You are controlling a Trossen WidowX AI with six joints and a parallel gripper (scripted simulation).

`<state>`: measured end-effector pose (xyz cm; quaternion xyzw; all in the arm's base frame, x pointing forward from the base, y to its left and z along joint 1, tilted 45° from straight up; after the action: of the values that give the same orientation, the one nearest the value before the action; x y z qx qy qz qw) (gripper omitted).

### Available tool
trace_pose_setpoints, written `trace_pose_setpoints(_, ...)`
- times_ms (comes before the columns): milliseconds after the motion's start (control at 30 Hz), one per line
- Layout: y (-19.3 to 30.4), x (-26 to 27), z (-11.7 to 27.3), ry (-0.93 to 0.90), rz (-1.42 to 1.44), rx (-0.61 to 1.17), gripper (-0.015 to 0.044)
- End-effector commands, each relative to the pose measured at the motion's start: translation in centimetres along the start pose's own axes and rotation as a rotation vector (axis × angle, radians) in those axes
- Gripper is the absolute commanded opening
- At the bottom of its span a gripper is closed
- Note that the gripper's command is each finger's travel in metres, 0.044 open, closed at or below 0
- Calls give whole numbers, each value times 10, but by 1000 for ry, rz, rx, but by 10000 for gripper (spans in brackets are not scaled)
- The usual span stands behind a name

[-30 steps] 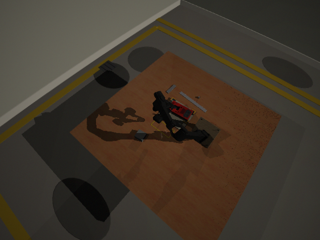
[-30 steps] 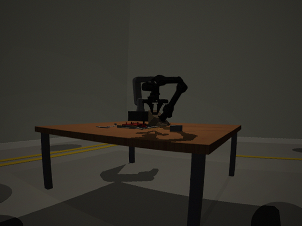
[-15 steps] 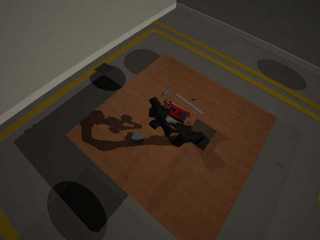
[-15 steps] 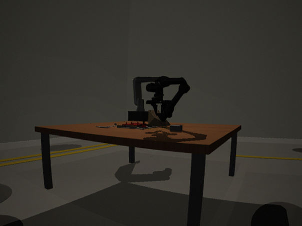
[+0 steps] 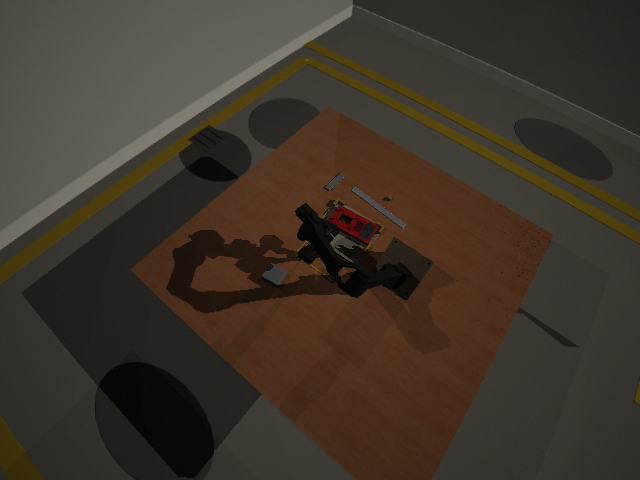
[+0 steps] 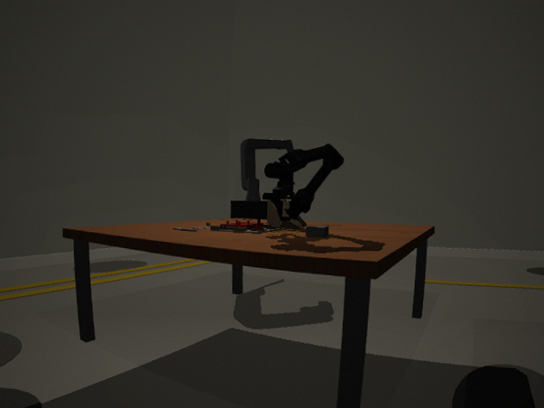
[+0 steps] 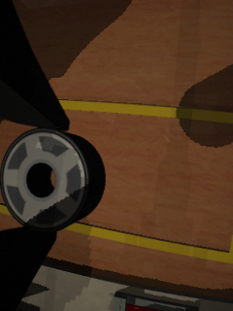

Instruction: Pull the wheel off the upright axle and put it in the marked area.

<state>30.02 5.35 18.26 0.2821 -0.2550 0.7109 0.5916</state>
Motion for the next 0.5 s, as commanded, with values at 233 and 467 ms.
trace_pose_setpoints(233,4,2,-49,-10,-3,3,0)
trace_pose_setpoints(467,4,2,-45,-6,0,6,105)
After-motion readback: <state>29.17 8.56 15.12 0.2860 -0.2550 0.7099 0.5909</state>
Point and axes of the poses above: the point midway between the two fingers, 35 mm back from their tips, its own z axis back along the fingers, its own x axis across the jaws, y = z × x, the point moved 9 cm from there along z, back along the fingers, and after that the axes turned 1 degree about z, right-handed, at the moved point
